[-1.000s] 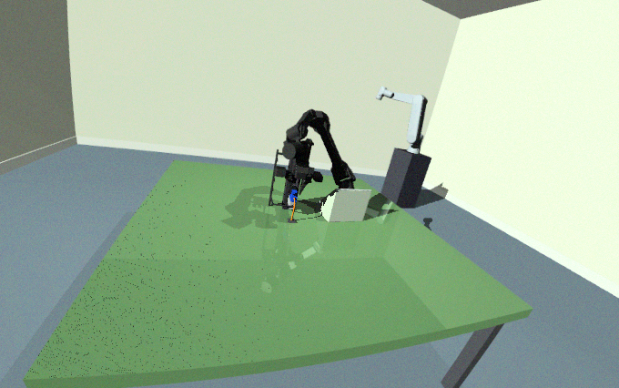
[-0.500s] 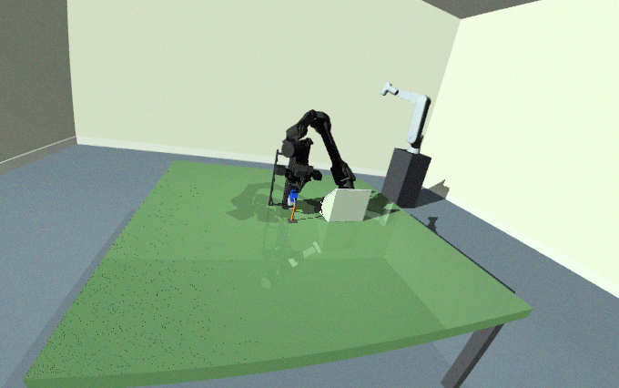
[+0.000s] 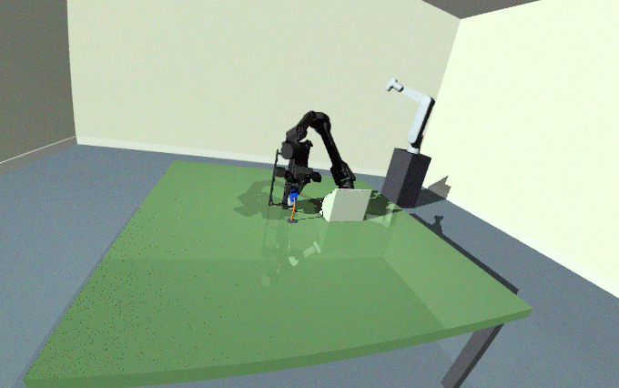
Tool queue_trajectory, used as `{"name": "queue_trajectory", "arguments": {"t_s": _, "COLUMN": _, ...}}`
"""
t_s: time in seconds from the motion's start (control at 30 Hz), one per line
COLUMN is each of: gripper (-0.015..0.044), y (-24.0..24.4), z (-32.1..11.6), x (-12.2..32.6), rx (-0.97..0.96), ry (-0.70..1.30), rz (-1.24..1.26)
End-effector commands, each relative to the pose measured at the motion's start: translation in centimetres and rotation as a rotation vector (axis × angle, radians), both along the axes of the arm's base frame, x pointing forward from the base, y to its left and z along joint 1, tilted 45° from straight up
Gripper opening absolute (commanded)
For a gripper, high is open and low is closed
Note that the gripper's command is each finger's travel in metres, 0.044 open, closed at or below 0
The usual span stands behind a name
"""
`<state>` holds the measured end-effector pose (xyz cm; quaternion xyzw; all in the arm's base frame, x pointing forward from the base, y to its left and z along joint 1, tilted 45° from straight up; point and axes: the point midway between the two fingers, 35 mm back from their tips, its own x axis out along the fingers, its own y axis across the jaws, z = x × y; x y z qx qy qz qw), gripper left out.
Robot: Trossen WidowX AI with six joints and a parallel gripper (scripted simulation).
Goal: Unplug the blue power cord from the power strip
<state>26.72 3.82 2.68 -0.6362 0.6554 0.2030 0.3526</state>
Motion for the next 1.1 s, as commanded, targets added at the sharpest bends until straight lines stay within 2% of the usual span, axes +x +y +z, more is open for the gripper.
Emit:
{"name": "queue_trajectory", "arguments": {"t_s": 0.0, "gripper": 0.0160, "y": -0.4, "z": -0.2, "x": -0.1, "rx": -0.006, "ry": 0.006, "rz": 0.003}}
{"name": "queue_trajectory", "arguments": {"t_s": 0.07, "gripper": 0.0160, "y": -0.4, "z": -0.2, "x": -0.1, "rx": -0.006, "ry": 0.006, "rz": 0.003}}
{"name": "queue_trajectory", "arguments": {"t_s": 0.2, "gripper": 0.0055, "y": -0.1, "z": -0.1, "x": 0.0, "rx": 0.000, "ry": 0.000, "rz": -0.001}}
{"name": "queue_trajectory", "arguments": {"t_s": 0.47, "gripper": 0.0002, "y": -0.1, "z": -0.1, "x": 0.0, "rx": 0.000, "ry": 0.000, "rz": -0.001}}
{"name": "queue_trajectory", "arguments": {"t_s": 1.07, "gripper": 0.0000, "y": 1.7, "z": -1.6, "x": 0.7, "rx": 0.001, "ry": 0.001, "rz": 0.001}}
